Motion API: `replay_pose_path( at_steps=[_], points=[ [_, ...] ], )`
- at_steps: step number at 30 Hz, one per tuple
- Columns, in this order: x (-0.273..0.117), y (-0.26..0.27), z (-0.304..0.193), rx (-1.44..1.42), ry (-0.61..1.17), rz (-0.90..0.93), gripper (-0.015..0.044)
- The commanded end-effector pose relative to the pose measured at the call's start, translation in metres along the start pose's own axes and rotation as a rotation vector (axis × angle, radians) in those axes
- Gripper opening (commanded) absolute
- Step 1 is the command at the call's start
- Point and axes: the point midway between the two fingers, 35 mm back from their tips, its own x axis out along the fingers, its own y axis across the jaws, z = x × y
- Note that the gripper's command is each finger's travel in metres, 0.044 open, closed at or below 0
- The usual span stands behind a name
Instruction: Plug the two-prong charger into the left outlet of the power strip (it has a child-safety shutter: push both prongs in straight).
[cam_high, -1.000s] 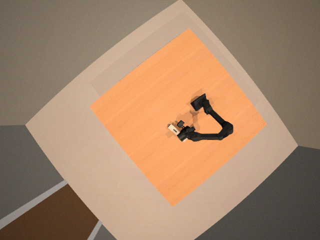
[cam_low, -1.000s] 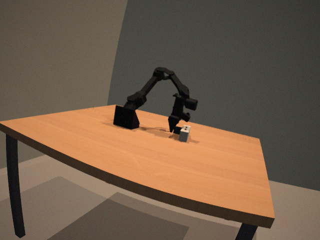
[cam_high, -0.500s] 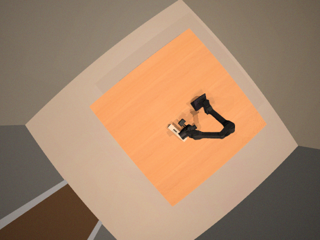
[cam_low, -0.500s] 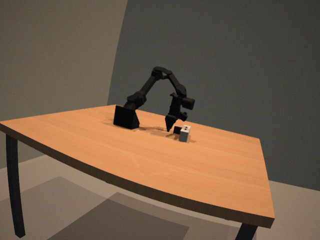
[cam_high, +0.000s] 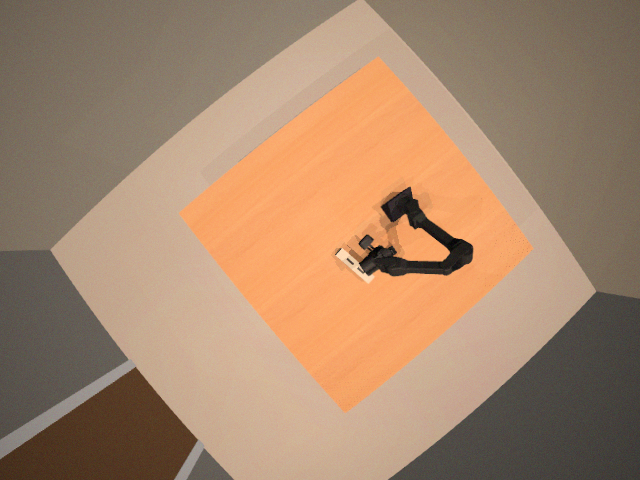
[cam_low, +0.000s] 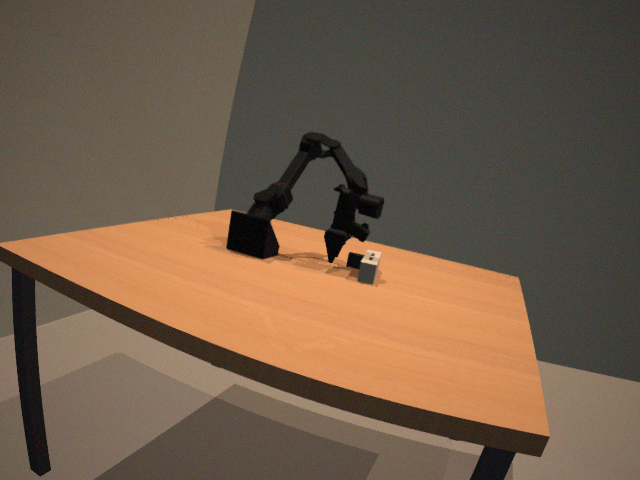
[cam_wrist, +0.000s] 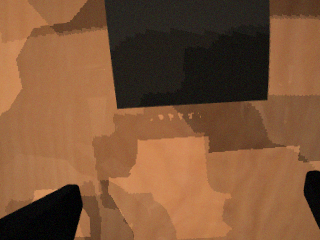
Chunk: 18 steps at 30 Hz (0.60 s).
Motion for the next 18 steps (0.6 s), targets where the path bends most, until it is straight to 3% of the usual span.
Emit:
replay_pose_path(
  at_steps=[1,10,18],
  points=[
    [-0.01,0.0,0.004,0.028,-0.074,-0.015,0.044],
    [-0.074,0.001,0.015,0.201,-0.562,-0.051,0.044],
    [-0.079,0.001,0.015,0.212,-0.597,-0.049,0.044]
  ],
)
